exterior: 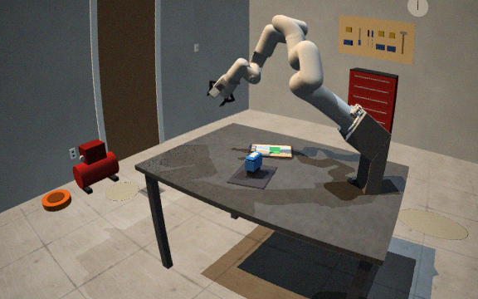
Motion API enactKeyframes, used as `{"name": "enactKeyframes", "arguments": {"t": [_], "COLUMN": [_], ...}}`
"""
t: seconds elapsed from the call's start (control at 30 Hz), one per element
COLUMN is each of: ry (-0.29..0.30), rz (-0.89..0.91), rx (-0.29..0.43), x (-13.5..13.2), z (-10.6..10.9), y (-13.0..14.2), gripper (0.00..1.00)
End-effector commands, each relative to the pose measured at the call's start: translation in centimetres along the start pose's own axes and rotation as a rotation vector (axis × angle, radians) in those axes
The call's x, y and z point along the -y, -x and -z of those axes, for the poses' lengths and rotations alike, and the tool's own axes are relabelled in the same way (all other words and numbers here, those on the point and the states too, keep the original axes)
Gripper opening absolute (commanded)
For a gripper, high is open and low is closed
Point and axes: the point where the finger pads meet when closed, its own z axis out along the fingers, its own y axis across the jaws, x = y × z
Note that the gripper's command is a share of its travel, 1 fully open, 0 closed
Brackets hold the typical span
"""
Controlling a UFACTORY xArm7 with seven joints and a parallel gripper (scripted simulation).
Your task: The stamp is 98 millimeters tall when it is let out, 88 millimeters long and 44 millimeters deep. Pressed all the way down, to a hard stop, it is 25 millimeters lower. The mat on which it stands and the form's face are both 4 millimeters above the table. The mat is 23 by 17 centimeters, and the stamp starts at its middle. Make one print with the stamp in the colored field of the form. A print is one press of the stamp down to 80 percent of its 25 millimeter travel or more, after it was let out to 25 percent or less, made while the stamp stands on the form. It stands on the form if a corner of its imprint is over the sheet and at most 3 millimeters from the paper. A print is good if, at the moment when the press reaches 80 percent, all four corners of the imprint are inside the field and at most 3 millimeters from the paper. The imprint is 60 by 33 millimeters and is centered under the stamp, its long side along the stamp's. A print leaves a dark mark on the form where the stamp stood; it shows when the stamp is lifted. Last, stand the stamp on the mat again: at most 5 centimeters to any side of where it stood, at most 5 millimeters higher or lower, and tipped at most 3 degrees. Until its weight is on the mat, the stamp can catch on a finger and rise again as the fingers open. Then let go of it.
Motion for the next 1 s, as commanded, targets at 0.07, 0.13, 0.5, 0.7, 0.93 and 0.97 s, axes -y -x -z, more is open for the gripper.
{"name": "enactKeyframes", "arguments": {"t": [0.07, 0.13, 0.5, 0.7, 0.93, 0.97], "ry": [0.003, 0.003, 0.003, -0.071, -0.226, -0.292], "rz": [0.001, 0.001, 0.001, -0.053, -0.134, -0.158], "rx": [0.002, 0.002, 0.002, -0.032, -0.09, -0.108], "x": [-0.2, -0.2, -0.2, 2.7, 8.6, 9.8], "z": [0.1, 0.1, 0.1, 0.6, 2.6, 3.1], "y": [0.1, 0.1, 0.1, -3.0, -9.5, -10.6], "gripper": [1.0, 1.0, 1.0, 1.0, 1.0, 1.0]}}
